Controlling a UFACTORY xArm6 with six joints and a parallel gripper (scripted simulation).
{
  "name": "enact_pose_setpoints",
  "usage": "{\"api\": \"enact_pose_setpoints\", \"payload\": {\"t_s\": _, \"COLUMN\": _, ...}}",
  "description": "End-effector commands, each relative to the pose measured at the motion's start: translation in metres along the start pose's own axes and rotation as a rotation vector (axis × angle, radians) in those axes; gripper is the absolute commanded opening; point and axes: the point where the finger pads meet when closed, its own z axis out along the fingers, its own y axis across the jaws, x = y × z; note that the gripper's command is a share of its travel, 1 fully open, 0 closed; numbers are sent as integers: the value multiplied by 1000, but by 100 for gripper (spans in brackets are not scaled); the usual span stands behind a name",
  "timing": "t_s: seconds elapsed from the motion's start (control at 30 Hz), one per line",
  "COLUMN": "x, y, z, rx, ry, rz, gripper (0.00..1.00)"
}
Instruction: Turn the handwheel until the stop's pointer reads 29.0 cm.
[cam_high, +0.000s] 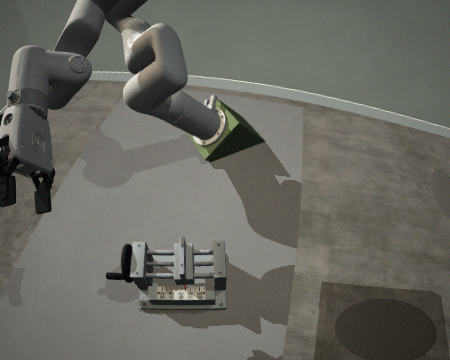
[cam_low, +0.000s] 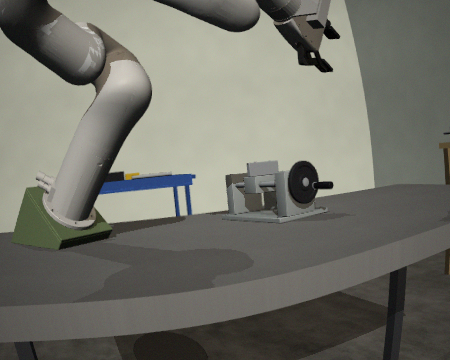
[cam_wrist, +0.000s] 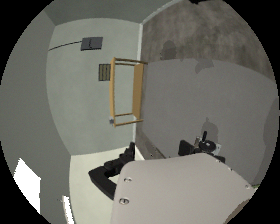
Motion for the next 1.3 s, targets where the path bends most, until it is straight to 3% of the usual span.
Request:
{"api": "enact_pose_setpoints", "payload": {"t_s": 0.0, "x": 1, "y": -1, "z": -1, "rx": 3, "ry": 2, "rz": 0, "gripper": 100}}
{"api": "enact_pose_setpoints", "payload": {"t_s": 1.13, "x": 1, "y": -1, "z": -1, "rx": 2, "ry": 1, "rz": 0, "gripper": 100}}
{"api": "enact_pose_setpoints", "payload": {"t_s": 1.27, "x": -10, "y": 2, "z": 9, "rx": -51, "ry": -44, "rz": 10, "gripper": 100}}
